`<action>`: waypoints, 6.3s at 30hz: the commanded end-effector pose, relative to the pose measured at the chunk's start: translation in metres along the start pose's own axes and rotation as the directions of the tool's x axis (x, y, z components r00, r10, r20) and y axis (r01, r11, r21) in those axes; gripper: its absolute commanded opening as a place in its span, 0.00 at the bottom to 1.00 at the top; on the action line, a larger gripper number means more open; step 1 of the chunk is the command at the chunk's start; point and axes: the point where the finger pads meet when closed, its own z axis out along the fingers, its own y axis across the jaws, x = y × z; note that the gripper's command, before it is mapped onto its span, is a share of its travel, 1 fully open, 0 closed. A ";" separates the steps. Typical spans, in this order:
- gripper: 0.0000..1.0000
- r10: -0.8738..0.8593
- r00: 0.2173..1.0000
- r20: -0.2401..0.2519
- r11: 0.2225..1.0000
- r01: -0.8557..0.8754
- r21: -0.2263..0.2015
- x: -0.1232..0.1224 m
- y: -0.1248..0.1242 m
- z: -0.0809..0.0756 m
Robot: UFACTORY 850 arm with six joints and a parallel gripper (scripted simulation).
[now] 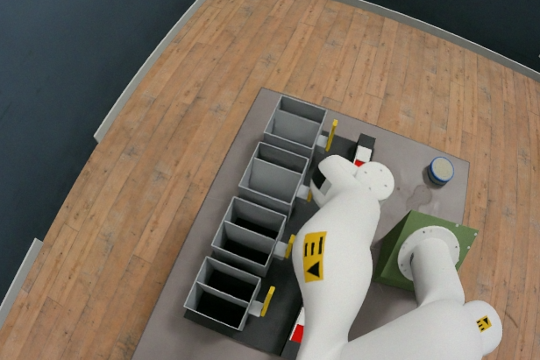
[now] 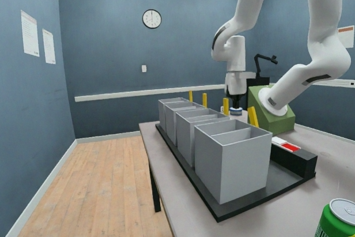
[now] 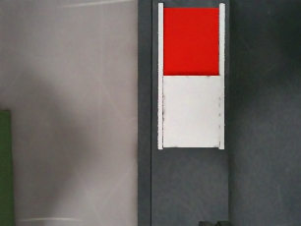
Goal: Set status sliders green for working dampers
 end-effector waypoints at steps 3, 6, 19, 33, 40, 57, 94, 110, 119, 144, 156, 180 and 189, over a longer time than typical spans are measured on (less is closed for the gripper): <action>0.00 -0.001 1.000 -0.001 1.000 0.001 -0.002 0.004 0.001 0.008; 0.00 -0.001 1.000 -0.002 1.000 0.001 -0.002 0.013 0.002 0.024; 0.00 0.000 1.000 0.001 1.000 0.000 -0.001 0.020 0.001 0.039; 0.00 0.000 1.000 0.001 1.000 0.000 -0.001 0.020 0.001 0.039; 0.00 0.000 1.000 0.001 1.000 0.000 -0.001 0.020 0.001 0.039; 0.00 0.000 1.000 0.001 1.000 0.000 -0.001 0.020 0.001 0.042; 0.00 0.000 1.000 0.000 1.000 0.000 -0.001 0.020 0.001 0.063; 0.00 0.000 1.000 0.000 1.000 0.000 -0.001 0.020 0.001 0.064; 0.00 0.000 1.000 0.000 1.000 0.000 -0.001 0.020 0.001 0.064; 0.00 0.000 1.000 0.000 1.000 0.000 -0.001 0.020 0.001 0.075; 0.00 0.000 1.000 0.000 1.000 0.000 -0.001 0.020 0.001 0.075; 0.00 0.000 1.000 0.000 1.000 0.000 -0.001 0.021 0.001 0.075; 0.00 0.000 1.000 0.000 1.000 0.000 -0.001 0.023 0.001 0.075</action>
